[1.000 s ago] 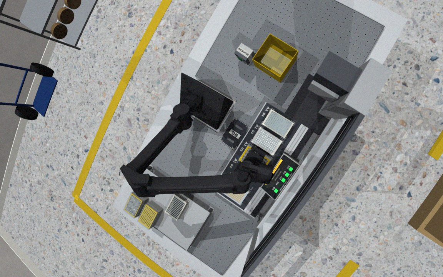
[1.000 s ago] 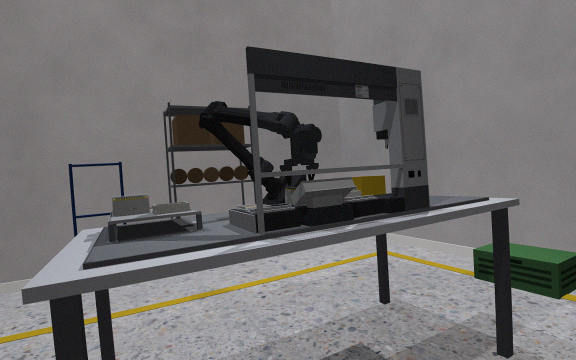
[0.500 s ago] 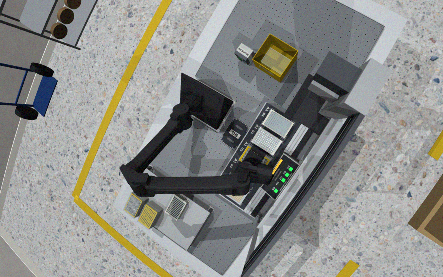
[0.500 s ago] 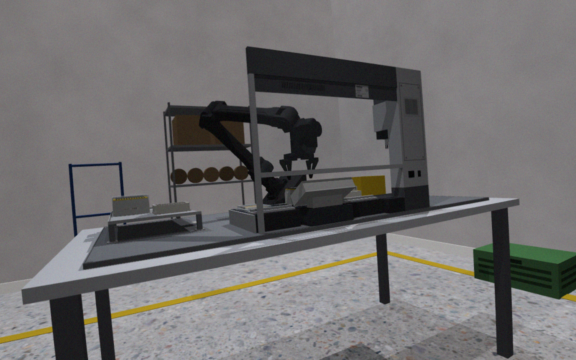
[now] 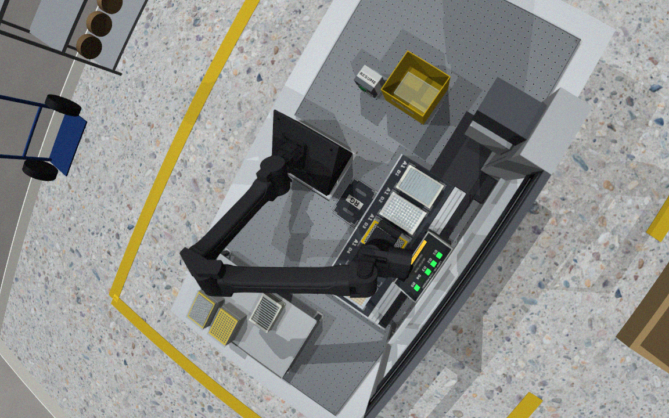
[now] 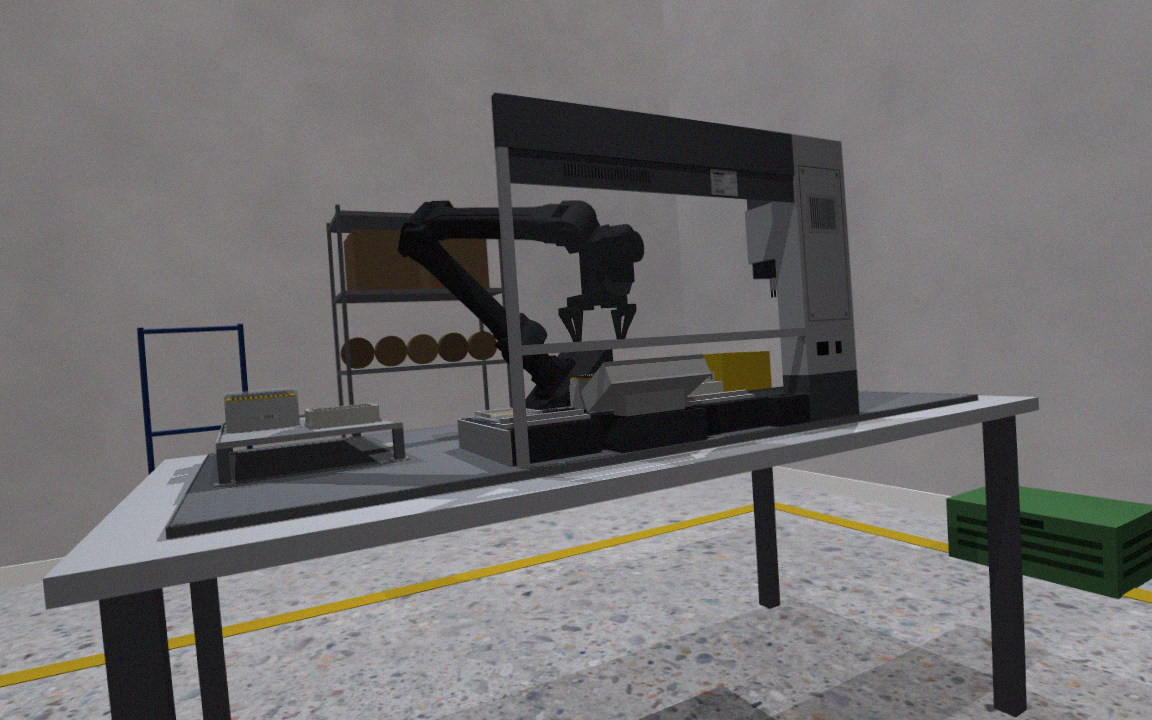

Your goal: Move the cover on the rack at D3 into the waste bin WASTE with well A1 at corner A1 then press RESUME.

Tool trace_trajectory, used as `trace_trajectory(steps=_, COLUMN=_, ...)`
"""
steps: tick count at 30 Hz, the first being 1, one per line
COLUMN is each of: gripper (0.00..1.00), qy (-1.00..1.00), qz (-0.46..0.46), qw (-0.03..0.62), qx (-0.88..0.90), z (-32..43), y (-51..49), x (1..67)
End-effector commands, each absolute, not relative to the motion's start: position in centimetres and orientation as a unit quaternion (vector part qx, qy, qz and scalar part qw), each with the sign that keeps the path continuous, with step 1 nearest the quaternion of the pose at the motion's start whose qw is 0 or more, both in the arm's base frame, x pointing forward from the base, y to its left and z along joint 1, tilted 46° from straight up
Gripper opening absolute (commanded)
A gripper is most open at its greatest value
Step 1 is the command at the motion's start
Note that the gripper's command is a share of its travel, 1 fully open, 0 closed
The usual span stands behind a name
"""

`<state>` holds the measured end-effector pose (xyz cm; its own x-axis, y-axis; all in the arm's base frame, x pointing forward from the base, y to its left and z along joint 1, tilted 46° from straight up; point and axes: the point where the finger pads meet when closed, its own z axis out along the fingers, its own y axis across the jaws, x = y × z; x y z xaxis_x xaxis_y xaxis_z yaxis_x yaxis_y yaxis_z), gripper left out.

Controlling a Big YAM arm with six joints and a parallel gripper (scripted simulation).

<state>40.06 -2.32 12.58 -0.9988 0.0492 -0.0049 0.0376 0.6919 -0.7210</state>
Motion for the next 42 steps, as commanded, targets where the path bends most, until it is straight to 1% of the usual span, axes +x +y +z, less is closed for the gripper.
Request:
trace_trajectory(steps=1, gripper=1.00, qy=-0.923, qz=0.384, qw=-0.023, qx=-0.030, z=14.9, y=-0.4, x=41.6)
trace_trajectory(steps=19, gripper=1.00, qy=-0.922, qz=0.386, qw=-0.015, qx=-0.026, z=15.8, y=0.9, x=41.0)
trace_trajectory(steps=20, gripper=0.00, qy=-0.920, qz=0.389, qw=-0.008, qx=-0.031, z=15.2, y=0.6, x=39.8)
trace_trajectory(steps=24, gripper=0.00, qy=-0.919, qz=0.389, qw=-0.023, qx=-0.066, z=15.1, y=0.6, x=37.8)
trace_trajectory(steps=29, gripper=0.00, qy=-0.919, qz=0.389, qw=-0.022, qx=-0.067, z=15.0, y=0.6, x=36.3)
trace_trajectory(steps=42, gripper=0.00, qy=-0.918, qz=0.389, qw=-0.021, qx=-0.067, z=14.8, y=0.5, x=29.8)
